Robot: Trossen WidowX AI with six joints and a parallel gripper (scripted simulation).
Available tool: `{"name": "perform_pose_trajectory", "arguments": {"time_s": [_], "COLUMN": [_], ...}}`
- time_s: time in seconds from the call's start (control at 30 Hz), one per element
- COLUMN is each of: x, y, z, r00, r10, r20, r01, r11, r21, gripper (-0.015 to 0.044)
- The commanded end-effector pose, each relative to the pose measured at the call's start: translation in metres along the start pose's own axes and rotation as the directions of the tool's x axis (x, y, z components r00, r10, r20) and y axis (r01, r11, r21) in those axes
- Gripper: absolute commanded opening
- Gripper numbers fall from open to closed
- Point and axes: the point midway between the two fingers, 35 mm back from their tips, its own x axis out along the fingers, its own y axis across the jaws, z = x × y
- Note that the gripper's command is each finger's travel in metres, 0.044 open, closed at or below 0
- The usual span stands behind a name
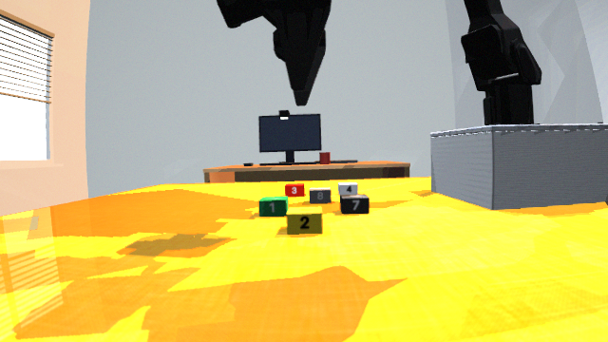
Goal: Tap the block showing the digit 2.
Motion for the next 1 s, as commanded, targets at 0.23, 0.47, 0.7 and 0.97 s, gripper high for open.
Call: {"name": "perform_pose_trajectory", "arguments": {"time_s": [0.23,0.47,0.7,0.97], "x": [0.081,0.081,0.081,0.089], "y": [-0.001,-0.001,-0.001,-0.001], "z": [0.0,0.0,0.0,0.001], "r00": [1.0,1.0,1.0,1.0], "r10": [-0.004,-0.004,-0.004,-0.004], "r20": [0.002,0.002,0.002,0.002], "r01": [0.004,0.004,0.004,0.004], "r11": [1.0,1.0,1.0,1.0], "r21": [0.006,0.006,0.006,0.006], "gripper": [0.0216,0.0032,0.002,0.002]}}
